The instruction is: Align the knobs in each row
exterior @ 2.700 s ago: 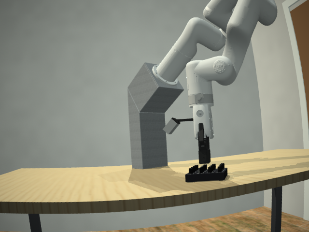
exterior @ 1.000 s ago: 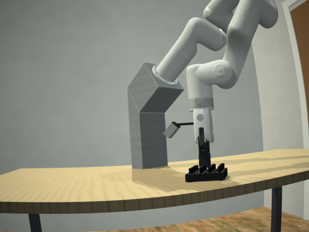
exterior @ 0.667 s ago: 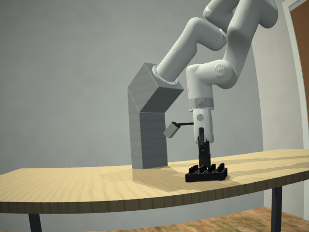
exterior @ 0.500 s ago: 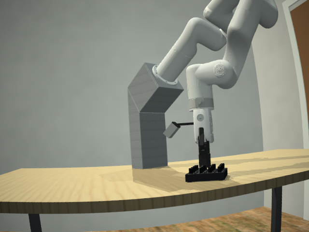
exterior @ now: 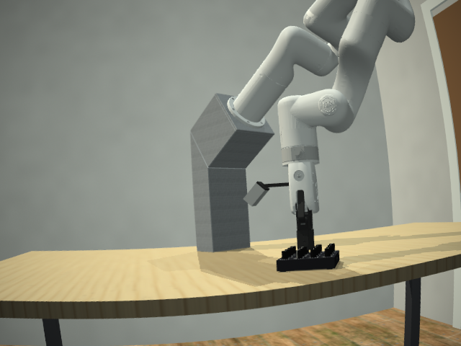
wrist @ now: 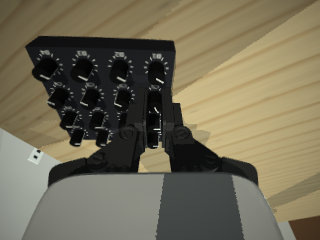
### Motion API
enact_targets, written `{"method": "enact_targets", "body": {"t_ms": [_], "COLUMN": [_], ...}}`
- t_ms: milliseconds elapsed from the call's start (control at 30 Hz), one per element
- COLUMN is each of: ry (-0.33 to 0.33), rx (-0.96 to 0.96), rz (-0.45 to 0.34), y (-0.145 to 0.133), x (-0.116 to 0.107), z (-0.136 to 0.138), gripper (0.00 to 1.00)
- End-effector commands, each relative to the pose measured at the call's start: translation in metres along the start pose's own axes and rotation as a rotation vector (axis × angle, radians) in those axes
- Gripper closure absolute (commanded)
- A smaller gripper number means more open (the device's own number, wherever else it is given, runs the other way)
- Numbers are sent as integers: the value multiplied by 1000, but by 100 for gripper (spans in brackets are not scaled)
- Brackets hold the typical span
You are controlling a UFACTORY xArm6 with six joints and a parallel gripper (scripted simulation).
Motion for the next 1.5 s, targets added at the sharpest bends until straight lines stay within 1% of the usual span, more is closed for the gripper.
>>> {"method": "enact_targets", "body": {"t_ms": [0,1000,1467], "ry": [1,1,1], "rx": [0,3,58], "rz": [0,0,0], "y": [0,0,0], "x": [0,0,0], "z": [0,0,0], "gripper": [92,92,92]}}
Point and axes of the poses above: the point where the finger pads meet when closed, its own x axis out along the fingers, its own z axis across the jaws, y = z × x, the point moved 4 cm from there along -x, back along the fingers, and after that the axes turned 13 degrees about x, right-handed, at the moved point
